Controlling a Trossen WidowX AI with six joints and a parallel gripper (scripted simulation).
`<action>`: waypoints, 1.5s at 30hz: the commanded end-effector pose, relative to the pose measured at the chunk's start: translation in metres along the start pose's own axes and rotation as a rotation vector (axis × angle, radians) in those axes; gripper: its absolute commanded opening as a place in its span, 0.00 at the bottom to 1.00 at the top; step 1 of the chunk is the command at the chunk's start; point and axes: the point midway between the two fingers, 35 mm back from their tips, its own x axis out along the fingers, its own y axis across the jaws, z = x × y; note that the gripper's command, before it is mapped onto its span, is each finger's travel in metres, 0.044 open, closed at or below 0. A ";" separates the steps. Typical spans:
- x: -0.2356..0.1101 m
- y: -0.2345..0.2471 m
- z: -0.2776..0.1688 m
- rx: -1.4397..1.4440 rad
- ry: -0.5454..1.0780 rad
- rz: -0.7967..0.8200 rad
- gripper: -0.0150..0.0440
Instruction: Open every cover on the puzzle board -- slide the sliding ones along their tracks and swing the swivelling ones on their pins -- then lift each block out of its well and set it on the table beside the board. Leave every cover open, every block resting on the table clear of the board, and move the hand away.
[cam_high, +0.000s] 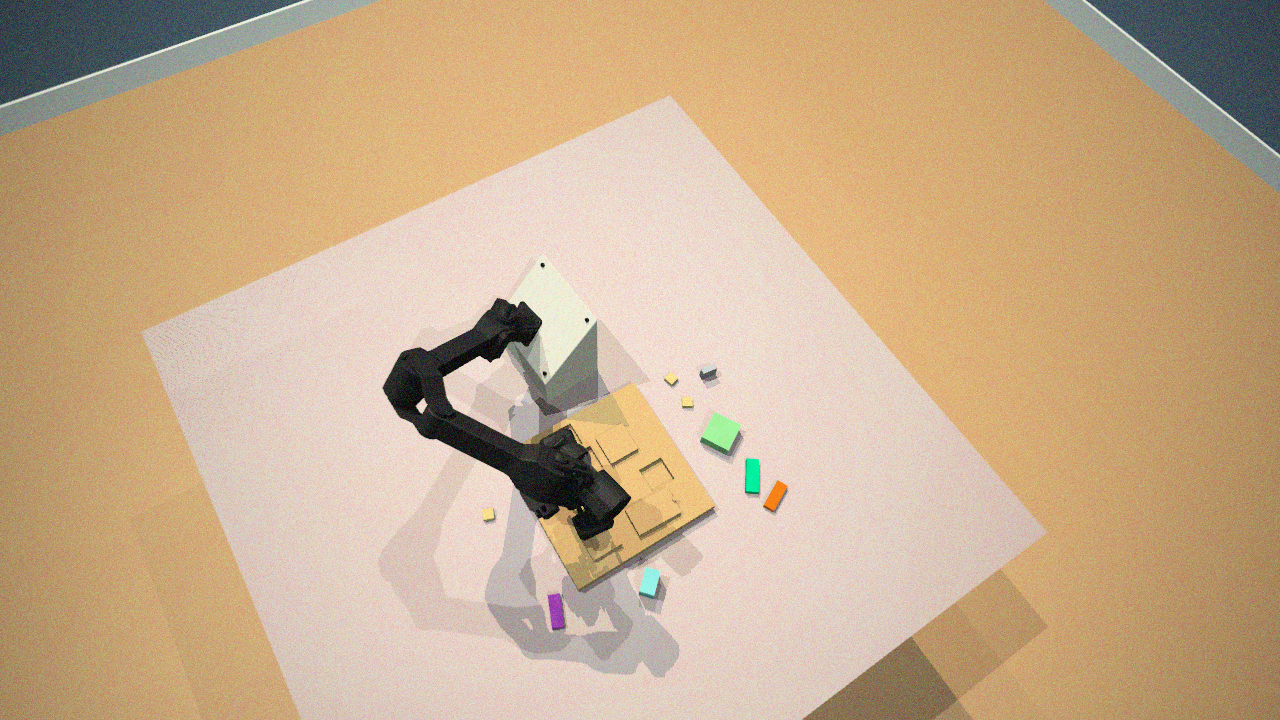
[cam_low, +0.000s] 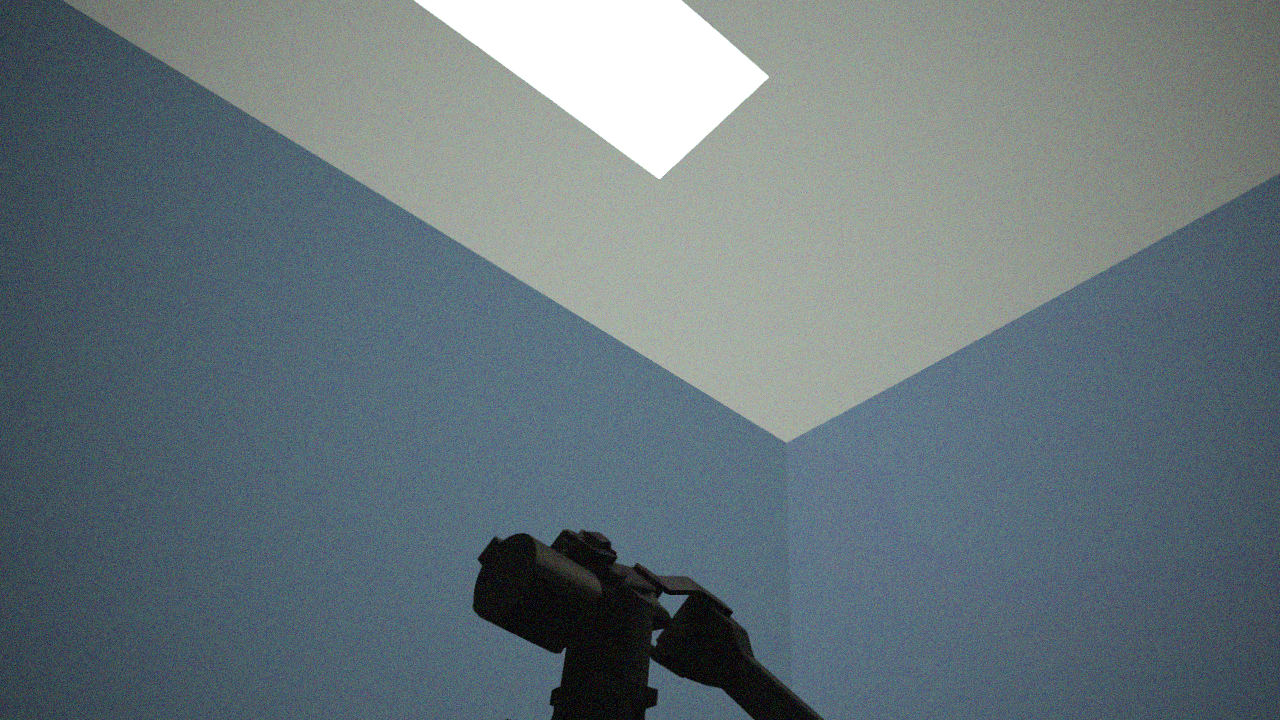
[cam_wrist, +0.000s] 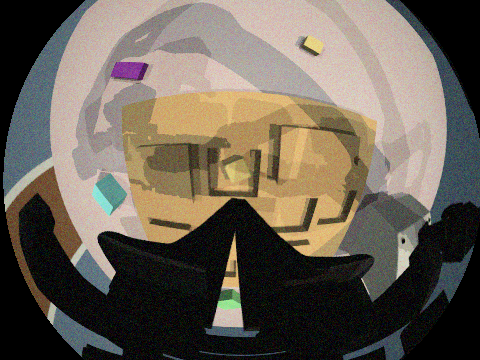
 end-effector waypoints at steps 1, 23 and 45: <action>-0.001 0.001 0.000 0.842 -0.003 0.005 0.25; -0.001 0.001 0.000 1.028 -0.003 0.006 0.25; 0.050 0.001 -0.001 1.028 -0.004 0.007 0.25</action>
